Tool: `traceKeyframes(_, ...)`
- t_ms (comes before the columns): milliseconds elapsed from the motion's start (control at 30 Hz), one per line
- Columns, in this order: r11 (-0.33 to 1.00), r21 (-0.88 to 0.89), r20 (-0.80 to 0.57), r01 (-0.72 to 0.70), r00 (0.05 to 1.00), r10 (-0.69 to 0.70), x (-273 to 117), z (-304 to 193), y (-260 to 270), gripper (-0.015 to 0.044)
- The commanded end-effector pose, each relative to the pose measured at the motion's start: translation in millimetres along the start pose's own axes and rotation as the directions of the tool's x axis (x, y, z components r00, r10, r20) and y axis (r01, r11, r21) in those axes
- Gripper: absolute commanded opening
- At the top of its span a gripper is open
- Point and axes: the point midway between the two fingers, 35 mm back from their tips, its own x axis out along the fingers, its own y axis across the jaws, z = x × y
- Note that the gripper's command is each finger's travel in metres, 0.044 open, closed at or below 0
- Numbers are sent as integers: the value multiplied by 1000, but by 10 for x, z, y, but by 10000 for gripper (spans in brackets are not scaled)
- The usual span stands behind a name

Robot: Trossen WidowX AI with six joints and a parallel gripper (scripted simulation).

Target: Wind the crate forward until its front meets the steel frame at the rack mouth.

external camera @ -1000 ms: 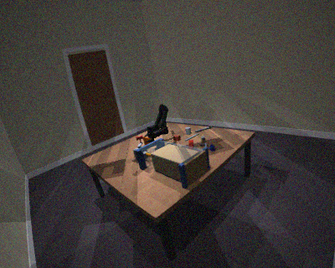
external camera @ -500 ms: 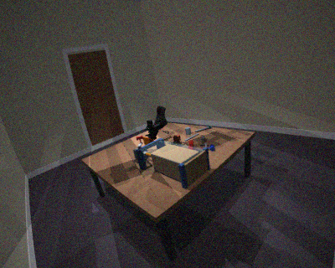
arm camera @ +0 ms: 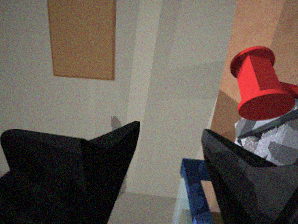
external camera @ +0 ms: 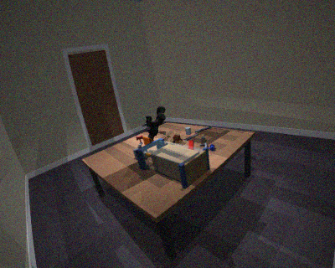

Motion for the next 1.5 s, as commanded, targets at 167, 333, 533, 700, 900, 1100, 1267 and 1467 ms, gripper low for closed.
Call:
traceKeyframes(167, 1000, 4, 0, -3, 1000, 3, -1, -1, 5, 240)
traceKeyframes(333, 970, -209, 39, 124, 992, -118, 97, -39, -28, 371)
traceKeyframes(533, 630, -679, 139, 377, 909, -394, 327, -94, -92, 440)
traceKeyframes(700, 198, -900, 203, 387, 777, -596, 510, -92, -153, 440)
traceKeyframes(900, -167, -976, 217, 139, 559, -800, 710, -76, -225, 440)
traceKeyframes(1100, -252, -961, 185, -117, 410, -893, 823, -72, -256, 440)
traceKeyframes(1267, -221, -915, 131, -338, 269, -954, 927, -64, -275, 440)
traceKeyframes(1467, -120, -803, 55, -584, 128, -990, 1036, -52, -286, 440)
